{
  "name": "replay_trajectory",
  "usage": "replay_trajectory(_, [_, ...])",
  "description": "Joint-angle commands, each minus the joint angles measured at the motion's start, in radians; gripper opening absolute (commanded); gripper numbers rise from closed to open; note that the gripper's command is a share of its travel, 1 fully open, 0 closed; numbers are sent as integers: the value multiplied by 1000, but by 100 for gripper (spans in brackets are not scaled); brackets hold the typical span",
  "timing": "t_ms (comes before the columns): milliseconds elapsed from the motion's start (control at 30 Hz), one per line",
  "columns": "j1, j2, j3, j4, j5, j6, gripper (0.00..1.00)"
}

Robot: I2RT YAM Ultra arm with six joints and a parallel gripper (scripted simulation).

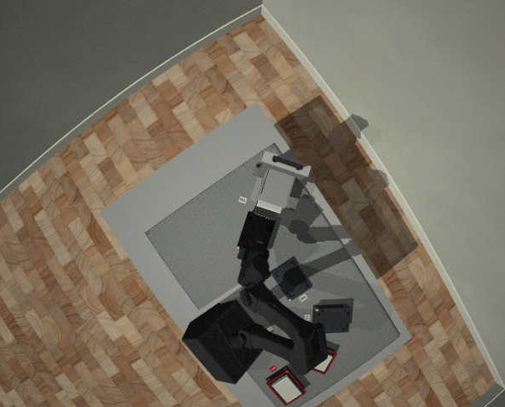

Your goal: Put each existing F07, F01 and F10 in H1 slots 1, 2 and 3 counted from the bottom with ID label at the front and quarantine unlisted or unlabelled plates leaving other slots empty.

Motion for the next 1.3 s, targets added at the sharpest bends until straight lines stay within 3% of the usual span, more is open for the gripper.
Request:
replay_trajectory(0, [5,-3,3,4,-3,0,0])
replay_trajectory(1267, [-20,32,63,-17,-27,-7,0])
